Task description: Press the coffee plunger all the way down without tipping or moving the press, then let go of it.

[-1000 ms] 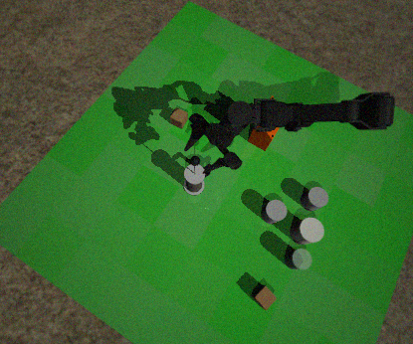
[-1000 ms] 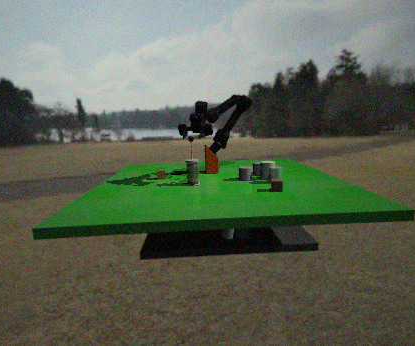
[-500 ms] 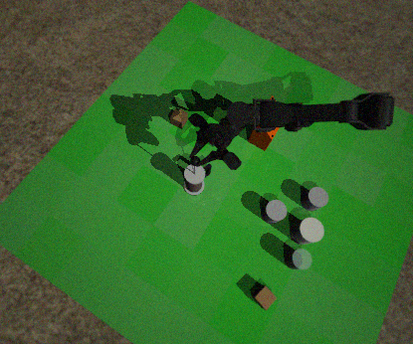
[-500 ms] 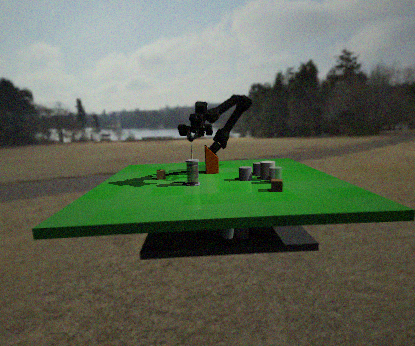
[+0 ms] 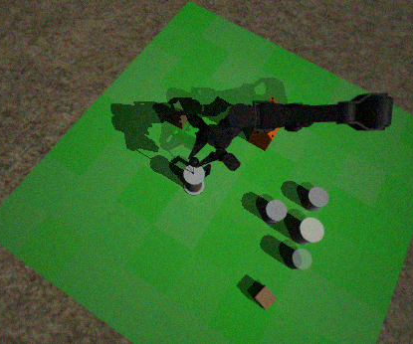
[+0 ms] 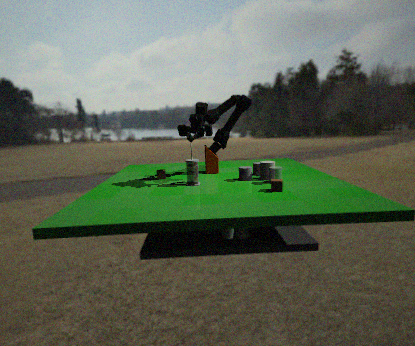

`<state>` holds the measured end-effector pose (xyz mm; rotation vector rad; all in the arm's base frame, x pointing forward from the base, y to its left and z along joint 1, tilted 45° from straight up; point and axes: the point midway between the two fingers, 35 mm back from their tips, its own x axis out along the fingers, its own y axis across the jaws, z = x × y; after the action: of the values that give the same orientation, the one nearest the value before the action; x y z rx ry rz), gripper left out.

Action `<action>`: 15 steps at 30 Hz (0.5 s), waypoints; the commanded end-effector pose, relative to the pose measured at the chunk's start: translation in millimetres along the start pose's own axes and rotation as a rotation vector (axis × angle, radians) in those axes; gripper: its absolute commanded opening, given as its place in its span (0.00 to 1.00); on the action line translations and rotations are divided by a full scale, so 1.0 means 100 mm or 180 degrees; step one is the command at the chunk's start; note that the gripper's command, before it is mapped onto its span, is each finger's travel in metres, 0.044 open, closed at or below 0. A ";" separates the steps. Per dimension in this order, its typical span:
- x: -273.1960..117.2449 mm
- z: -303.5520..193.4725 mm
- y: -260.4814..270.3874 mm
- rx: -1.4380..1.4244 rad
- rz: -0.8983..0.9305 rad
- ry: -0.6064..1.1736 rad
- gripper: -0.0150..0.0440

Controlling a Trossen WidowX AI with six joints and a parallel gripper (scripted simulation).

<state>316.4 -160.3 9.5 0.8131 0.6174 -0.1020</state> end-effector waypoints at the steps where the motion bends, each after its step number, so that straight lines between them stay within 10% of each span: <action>1: 0.07 -0.12 -0.02 0.0032 -0.0018 0.0071 0.44; 15: 0.22 -0.31 -0.02 0.0032 -0.0021 0.0074 0.44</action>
<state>323.4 -152.2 -3.9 0.7984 0.5940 -0.1098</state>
